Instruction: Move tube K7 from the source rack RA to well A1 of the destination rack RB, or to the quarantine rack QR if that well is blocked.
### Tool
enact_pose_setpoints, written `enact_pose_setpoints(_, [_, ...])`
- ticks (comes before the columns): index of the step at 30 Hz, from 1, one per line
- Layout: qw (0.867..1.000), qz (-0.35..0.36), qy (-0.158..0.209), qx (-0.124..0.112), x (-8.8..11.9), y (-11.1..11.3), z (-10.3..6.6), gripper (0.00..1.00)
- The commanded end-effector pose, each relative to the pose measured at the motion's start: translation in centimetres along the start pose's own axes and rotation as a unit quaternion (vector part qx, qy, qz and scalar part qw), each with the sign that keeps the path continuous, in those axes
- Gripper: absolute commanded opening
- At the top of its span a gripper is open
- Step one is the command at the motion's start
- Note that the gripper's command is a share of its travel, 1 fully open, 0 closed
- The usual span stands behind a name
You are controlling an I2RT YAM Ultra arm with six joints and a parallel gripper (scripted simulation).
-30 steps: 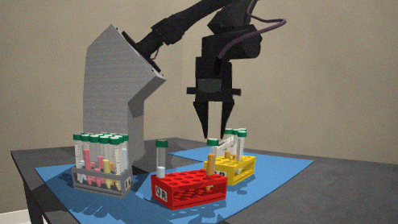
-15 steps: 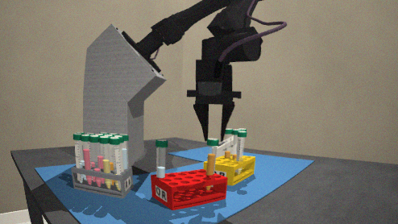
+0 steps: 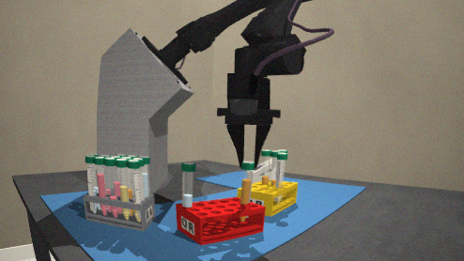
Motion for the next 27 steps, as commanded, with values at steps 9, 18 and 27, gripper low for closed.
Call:
enact_pose_setpoints(9, [1.000,0.009,-0.013,0.004,-0.33,-0.54,-0.41,0.00])
enact_pose_setpoints(18, [1.000,0.009,-0.013,0.004,-0.32,-0.54,-0.41,0.00])
enact_pose_setpoints(27, [1.000,0.009,-0.013,0.004,-0.32,-0.54,-0.41,0.00])
Point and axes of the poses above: the point where the finger pads meet when closed, its own z axis out along the fingers, its own y axis across the jaws, x = y × z, the point moved 8 cm from there along -z, back along the fingers, and after that the axes turned 14 degrees about -z, right-handed, at the moved point
